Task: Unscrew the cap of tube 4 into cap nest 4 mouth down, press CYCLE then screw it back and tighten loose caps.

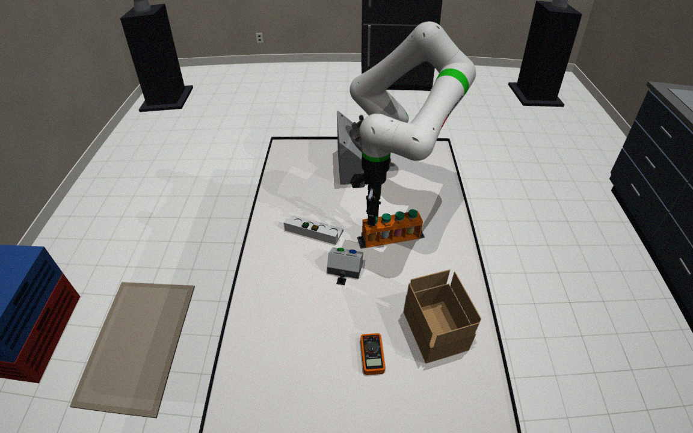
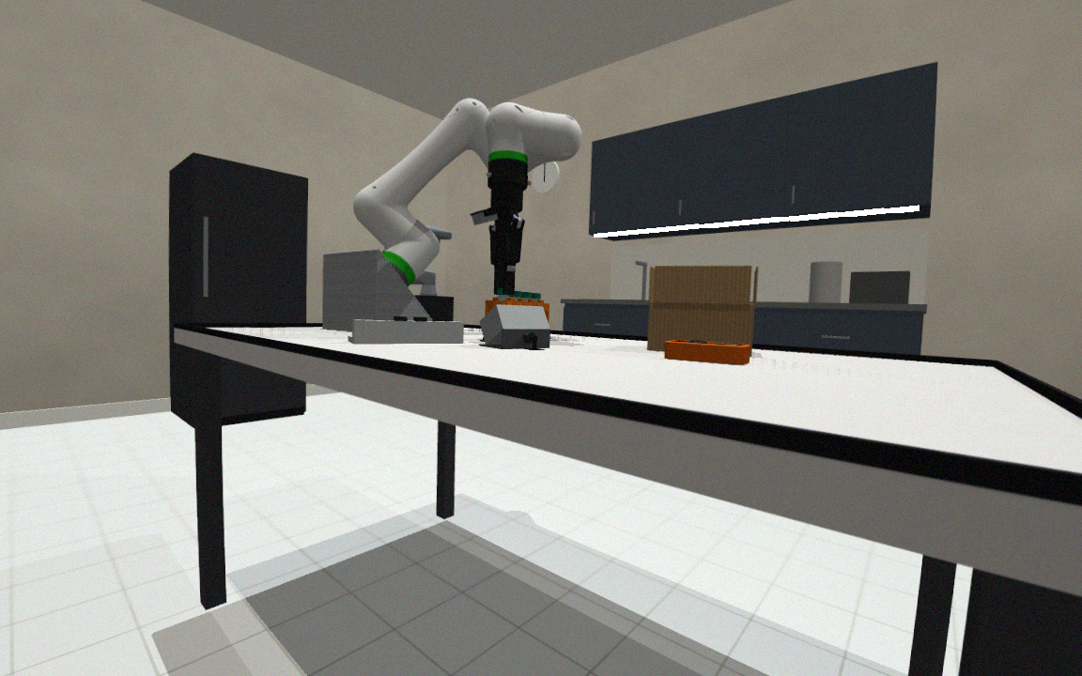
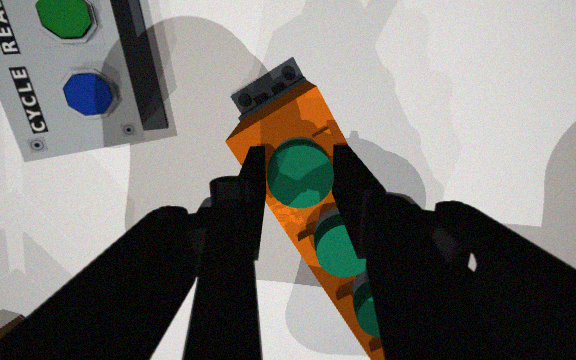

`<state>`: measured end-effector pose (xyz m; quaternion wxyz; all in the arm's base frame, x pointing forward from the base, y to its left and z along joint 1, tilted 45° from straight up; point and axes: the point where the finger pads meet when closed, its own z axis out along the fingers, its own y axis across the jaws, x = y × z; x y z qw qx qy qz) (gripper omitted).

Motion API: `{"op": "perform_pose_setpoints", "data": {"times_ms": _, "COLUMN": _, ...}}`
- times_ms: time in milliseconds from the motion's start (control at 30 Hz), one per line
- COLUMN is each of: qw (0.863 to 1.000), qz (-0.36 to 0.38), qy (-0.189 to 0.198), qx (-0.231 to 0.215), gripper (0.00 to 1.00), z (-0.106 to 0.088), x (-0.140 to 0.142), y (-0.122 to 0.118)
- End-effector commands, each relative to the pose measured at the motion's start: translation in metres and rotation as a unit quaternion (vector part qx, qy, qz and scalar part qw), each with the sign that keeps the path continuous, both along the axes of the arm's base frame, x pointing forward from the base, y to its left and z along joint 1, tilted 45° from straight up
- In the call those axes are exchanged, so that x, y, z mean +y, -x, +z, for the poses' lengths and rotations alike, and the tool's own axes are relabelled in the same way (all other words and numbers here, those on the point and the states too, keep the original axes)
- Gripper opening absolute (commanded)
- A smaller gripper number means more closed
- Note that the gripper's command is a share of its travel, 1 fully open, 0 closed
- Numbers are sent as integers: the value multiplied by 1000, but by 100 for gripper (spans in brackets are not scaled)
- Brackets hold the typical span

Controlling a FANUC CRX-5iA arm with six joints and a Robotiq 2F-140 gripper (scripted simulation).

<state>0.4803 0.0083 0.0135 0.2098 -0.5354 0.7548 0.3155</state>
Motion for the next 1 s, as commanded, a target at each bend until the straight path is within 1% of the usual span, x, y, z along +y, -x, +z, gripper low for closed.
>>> {"op": "perform_pose_setpoints", "data": {"times_ms": 0, "qw": 1000, "qz": 0, "qy": 0, "qx": 0, "gripper": 30, "z": 0, "x": -1, "y": 0}}
{"op": "perform_pose_setpoints", "data": {"times_ms": 400, "qw": 1000, "qz": 0, "qy": 0, "qx": 0, "gripper": 30, "z": 0, "x": -1, "y": 0}}
{"op": "perform_pose_setpoints", "data": {"times_ms": 533, "qw": 995, "qz": 71, "qy": -2, "qx": -70, "gripper": 30, "z": 1, "x": -1, "y": 0}}
{"op": "perform_pose_setpoints", "data": {"times_ms": 600, "qw": 989, "qz": 106, "qy": -3, "qx": -105, "gripper": 30, "z": 1, "x": -1, "y": 0}}
{"op": "perform_pose_setpoints", "data": {"times_ms": 700, "qw": 975, "qz": 159, "qy": -4, "qx": -157, "gripper": 30, "z": 1, "x": -1, "y": 0}}
{"op": "perform_pose_setpoints", "data": {"times_ms": 767, "qw": 962, "qz": 193, "qy": -5, "qx": -191, "gripper": 30, "z": 1, "x": -1, "y": 0}}
{"op": "perform_pose_setpoints", "data": {"times_ms": 867, "qw": 939, "qz": 244, "qy": -7, "qx": -241, "gripper": 30, "z": 1, "x": -1, "y": 0}}
{"op": "perform_pose_setpoints", "data": {"times_ms": 933, "qw": 939, "qz": 244, "qy": -7, "qx": -241, "gripper": 30, "z": 1, "x": -1, "y": 0}}
{"op": "perform_pose_setpoints", "data": {"times_ms": 967, "qw": 931, "qz": 261, "qy": -7, "qx": -257, "gripper": 30, "z": 1, "x": -1, "y": 0}}
